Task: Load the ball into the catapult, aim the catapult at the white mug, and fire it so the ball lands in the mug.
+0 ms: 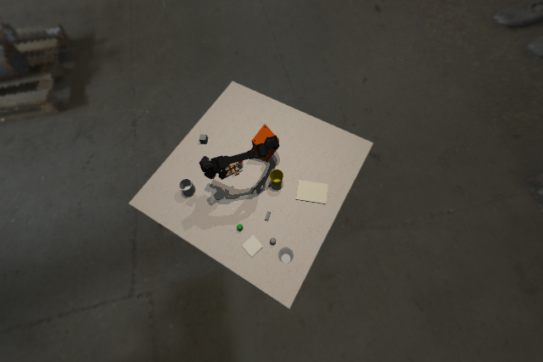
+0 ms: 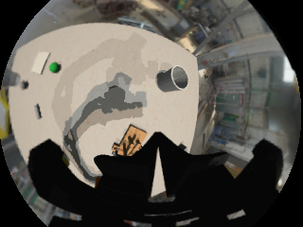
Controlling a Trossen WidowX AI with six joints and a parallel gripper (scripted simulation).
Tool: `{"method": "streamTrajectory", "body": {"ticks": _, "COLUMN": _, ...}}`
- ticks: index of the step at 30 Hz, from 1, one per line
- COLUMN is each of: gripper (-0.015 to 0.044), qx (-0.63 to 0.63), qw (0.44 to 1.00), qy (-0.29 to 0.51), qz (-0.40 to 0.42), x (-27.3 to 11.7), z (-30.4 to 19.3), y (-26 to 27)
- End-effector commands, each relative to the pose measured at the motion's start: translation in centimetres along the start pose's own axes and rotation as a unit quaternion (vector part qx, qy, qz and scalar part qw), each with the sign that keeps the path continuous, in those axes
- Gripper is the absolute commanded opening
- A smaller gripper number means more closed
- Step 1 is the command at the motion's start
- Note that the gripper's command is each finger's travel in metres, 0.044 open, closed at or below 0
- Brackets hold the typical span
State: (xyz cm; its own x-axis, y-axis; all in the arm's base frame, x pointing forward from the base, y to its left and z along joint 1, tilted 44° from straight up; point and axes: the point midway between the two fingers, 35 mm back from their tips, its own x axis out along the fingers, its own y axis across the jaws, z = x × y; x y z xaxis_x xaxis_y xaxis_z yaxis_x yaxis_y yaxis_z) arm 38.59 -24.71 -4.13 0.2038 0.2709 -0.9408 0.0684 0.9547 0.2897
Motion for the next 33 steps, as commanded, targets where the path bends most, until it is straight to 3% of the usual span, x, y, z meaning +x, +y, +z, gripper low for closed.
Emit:
{"method": "streamTrajectory", "body": {"ticks": 1, "gripper": 0.0, "qx": -0.044, "qw": 0.999, "qy": 0.024, "qz": -0.005, "x": -0.1, "z": -1.0, "y": 1.4}}
{"method": "streamTrajectory", "body": {"ticks": 17, "gripper": 0.0, "qx": -0.271, "qw": 0.951, "qy": 0.147, "qz": -0.002, "x": -0.2, "z": -7.5, "y": 8.2}}
{"method": "streamTrajectory", "body": {"ticks": 33, "gripper": 0.0, "qx": -0.483, "qw": 0.833, "qy": 0.266, "qz": 0.035, "x": -1.0, "z": -15.3, "y": 13.1}}
